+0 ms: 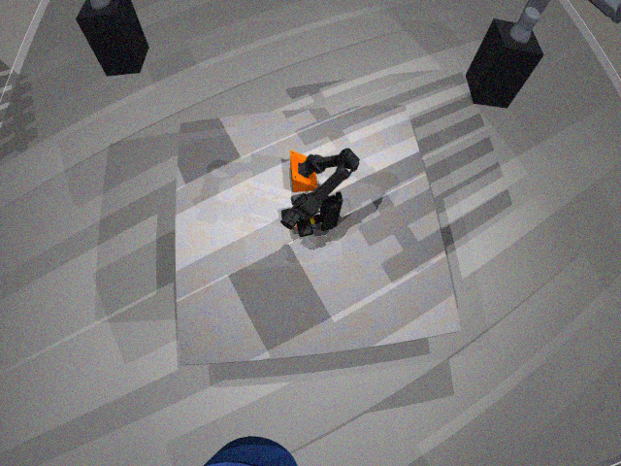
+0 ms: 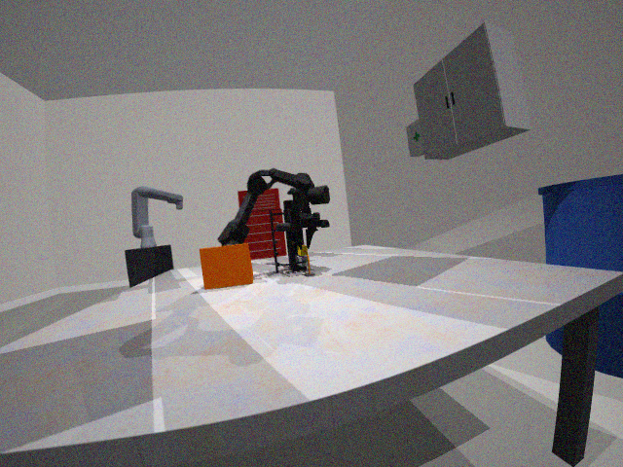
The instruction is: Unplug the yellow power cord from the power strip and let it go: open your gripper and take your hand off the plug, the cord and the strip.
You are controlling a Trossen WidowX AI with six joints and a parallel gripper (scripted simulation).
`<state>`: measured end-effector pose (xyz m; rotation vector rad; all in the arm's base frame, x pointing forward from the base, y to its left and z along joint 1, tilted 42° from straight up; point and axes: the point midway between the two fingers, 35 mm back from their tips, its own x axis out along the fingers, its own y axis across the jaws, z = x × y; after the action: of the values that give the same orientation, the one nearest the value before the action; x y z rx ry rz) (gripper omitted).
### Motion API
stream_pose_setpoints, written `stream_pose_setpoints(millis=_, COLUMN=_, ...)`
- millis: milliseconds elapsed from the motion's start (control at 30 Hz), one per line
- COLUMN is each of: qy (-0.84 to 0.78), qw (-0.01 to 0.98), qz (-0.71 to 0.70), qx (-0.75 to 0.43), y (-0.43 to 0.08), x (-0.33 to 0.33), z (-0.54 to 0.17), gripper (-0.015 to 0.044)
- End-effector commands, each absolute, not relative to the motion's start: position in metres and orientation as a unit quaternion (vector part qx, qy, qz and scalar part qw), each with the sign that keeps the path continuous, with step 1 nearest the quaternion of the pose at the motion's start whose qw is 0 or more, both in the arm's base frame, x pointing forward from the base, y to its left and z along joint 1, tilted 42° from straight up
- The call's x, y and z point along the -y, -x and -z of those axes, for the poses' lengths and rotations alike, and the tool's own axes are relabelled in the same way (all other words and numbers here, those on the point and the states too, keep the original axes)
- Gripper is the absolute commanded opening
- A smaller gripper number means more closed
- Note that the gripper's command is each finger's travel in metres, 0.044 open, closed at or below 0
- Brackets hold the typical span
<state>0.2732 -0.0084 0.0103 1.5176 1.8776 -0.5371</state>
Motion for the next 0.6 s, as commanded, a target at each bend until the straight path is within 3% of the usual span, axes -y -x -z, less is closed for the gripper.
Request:
stream_pose_setpoints(millis=0, qy=-0.576, qw=0.354, qz=0.222, qx=-0.703, y=-0.280, x=0.034, z=0.000, gripper=0.0000)
stream_pose_setpoints(millis=267, qy=-0.576, qw=0.354, qz=0.222, qx=-0.703, y=-0.282, x=0.045, z=0.007, gripper=0.0000)
stream_pose_setpoints(millis=567, qy=-0.577, qw=0.353, qz=0.221, qx=-0.703, y=-0.279, x=0.032, z=0.005, gripper=0.0236)
